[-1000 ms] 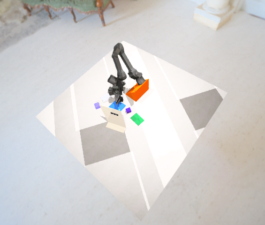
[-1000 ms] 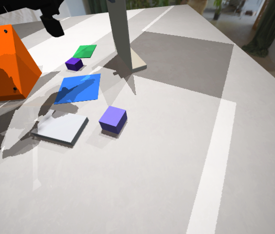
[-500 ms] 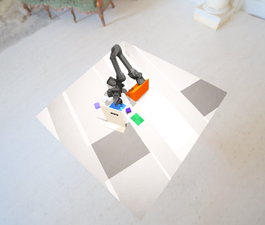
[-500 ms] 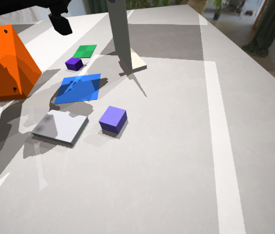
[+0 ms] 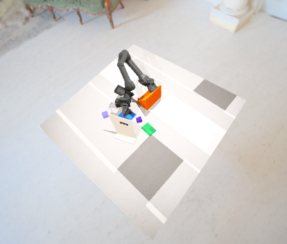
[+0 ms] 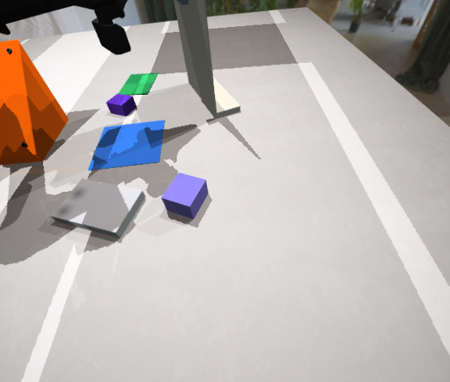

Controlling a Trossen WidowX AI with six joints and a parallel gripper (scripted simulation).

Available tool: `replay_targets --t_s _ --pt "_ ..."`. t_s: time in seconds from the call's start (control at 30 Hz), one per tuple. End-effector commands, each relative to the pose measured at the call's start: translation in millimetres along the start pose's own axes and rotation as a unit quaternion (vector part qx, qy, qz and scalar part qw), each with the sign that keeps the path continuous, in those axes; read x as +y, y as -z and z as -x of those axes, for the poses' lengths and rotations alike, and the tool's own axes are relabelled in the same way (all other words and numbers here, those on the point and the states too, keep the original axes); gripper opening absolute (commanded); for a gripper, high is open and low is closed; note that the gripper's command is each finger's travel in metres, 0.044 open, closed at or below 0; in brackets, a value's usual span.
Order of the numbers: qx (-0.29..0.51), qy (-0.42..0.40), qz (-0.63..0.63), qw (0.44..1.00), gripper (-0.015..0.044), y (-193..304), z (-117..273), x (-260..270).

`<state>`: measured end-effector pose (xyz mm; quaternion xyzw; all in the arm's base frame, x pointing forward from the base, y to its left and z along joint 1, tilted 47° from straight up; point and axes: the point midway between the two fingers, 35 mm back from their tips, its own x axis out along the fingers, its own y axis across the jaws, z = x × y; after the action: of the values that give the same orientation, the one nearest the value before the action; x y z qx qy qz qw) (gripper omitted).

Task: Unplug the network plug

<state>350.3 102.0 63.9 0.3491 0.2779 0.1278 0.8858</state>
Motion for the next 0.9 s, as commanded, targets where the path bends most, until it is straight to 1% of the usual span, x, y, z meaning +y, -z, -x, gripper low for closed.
replay_targets --t_s 0.0,0.73,0.8,0.87 --pt "0.000 0.005 -0.004 1.000 0.0156 -1 -6 -3" --pt "-0.001 0.004 -0.004 1.000 0.0156 -5 -32 -4" --pt "-0.001 0.004 -0.004 1.000 0.0104 -5 -32 -4" --pt "-0.001 0.004 -0.004 1.000 0.0090 -5 -32 -4"
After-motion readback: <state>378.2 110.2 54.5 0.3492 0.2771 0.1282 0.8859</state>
